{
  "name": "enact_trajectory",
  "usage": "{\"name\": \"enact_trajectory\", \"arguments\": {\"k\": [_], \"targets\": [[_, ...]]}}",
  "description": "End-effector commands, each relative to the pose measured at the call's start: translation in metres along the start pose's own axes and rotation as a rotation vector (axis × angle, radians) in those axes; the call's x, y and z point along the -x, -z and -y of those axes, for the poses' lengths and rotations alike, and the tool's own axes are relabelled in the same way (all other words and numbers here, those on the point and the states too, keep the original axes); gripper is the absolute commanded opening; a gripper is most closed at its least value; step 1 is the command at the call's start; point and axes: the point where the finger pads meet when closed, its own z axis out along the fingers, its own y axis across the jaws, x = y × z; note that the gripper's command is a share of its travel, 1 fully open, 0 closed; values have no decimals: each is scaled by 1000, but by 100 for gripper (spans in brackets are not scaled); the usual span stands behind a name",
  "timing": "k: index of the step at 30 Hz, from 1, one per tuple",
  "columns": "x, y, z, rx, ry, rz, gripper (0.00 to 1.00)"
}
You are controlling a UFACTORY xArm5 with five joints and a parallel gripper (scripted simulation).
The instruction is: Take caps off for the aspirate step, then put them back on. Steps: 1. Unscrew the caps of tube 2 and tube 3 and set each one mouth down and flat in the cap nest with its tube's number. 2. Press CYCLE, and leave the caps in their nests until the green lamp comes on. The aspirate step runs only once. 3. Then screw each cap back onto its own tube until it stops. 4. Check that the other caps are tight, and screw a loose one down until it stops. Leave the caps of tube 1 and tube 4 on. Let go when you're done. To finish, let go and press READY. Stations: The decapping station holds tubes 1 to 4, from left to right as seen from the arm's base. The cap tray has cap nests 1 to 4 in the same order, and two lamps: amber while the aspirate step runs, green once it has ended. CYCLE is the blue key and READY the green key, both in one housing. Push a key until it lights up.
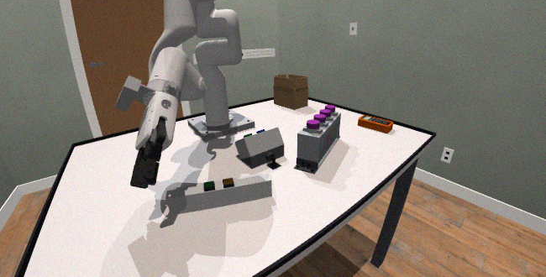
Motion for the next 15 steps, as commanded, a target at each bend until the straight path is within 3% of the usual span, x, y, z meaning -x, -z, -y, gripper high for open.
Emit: {"name": "enact_trajectory", "arguments": {"k": [1, 13, 15], "targets": [[-2, 0, 1, -3, 0, -4, 46], [4, 5, 4, 2, -15, -8, 46], [5, 1, 13, 4, 41, 28, 46]]}}
